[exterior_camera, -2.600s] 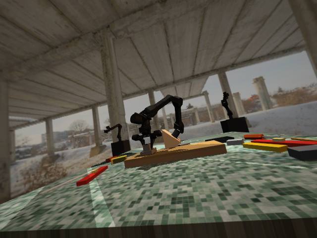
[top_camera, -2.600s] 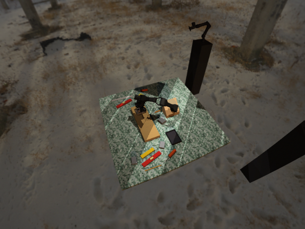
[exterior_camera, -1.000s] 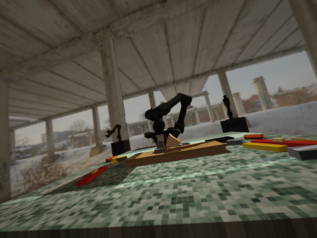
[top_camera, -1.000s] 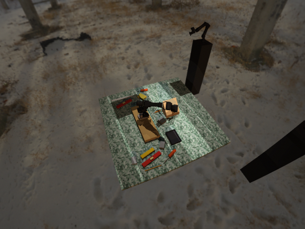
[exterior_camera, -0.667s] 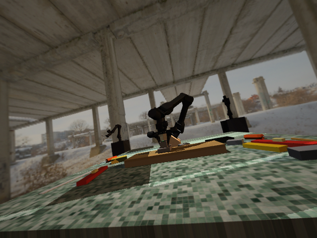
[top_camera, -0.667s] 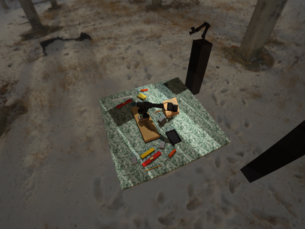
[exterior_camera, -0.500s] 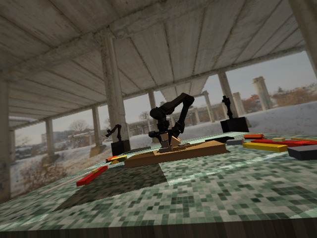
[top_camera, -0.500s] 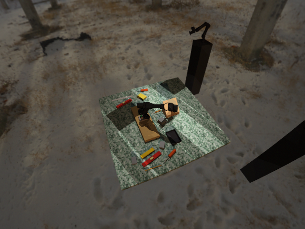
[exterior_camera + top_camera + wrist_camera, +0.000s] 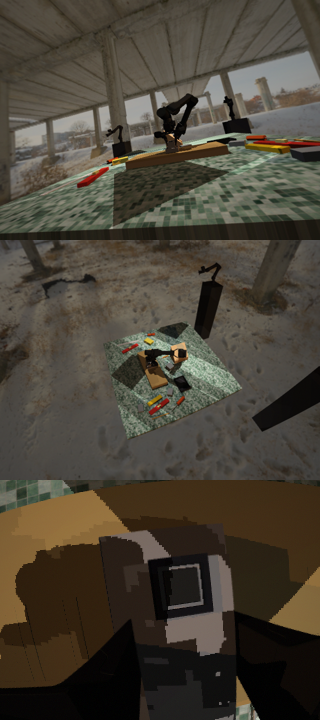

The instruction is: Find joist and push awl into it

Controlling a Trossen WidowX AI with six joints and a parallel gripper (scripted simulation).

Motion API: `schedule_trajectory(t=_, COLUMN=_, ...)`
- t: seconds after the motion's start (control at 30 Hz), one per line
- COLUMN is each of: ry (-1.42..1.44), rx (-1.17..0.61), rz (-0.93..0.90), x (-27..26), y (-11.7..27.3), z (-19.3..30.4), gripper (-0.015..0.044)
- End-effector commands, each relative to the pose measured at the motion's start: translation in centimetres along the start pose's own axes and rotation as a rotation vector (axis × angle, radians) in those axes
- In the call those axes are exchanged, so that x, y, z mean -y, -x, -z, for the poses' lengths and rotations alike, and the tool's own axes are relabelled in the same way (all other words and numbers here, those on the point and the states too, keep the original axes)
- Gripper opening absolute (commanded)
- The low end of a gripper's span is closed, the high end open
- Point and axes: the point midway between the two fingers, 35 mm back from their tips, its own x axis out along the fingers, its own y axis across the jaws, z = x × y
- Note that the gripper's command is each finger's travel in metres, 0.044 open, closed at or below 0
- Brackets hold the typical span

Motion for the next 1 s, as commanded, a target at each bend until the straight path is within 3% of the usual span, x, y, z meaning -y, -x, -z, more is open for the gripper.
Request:
schedule_trajectory(t=0.0, ry=-0.002, rx=-0.002, rz=-0.003, x=-0.9, y=0.0, z=0.2, gripper=0.0000)
schedule_trajectory(t=0.97, ry=-0.003, rx=-0.002, rz=-0.005, x=-6.1, y=0.0, z=0.1, gripper=0.0000)
